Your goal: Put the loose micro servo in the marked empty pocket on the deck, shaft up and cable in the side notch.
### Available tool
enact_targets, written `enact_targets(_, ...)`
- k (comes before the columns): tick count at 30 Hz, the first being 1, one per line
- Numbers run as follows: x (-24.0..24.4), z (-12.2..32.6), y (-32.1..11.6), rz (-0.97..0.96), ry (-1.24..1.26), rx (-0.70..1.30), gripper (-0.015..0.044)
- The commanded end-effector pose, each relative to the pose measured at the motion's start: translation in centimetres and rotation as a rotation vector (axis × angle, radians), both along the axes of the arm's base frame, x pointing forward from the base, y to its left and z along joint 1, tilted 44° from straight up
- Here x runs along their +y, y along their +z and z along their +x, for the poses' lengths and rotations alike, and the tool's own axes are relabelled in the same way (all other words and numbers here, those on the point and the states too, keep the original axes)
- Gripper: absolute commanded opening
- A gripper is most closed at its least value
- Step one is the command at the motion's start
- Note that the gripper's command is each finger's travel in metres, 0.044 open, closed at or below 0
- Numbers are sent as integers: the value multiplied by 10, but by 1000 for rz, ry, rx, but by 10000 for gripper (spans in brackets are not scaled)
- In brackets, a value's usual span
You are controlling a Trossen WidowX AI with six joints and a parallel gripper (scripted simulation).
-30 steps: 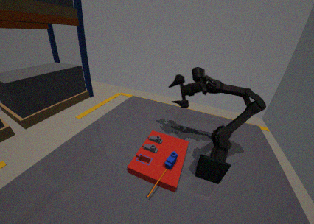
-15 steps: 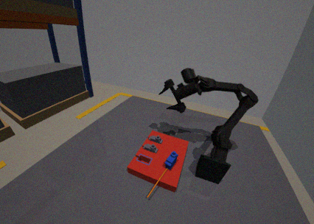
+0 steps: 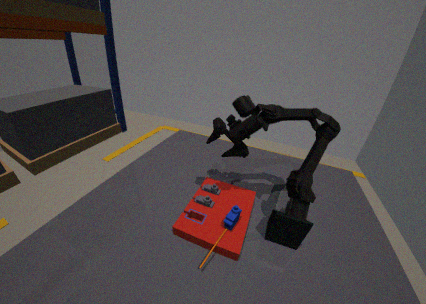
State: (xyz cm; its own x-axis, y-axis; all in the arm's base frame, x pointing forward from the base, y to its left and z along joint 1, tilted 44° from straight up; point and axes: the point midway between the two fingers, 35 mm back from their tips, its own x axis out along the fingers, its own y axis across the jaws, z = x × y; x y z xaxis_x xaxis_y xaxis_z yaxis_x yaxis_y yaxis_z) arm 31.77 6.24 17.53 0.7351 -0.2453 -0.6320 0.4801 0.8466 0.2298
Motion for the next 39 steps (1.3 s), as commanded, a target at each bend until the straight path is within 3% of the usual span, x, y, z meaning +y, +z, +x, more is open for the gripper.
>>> enact_targets(1,9,-2,-14,-77,76,81,440)
enact_targets(39,51,-60,-129,-790,860,838,440)
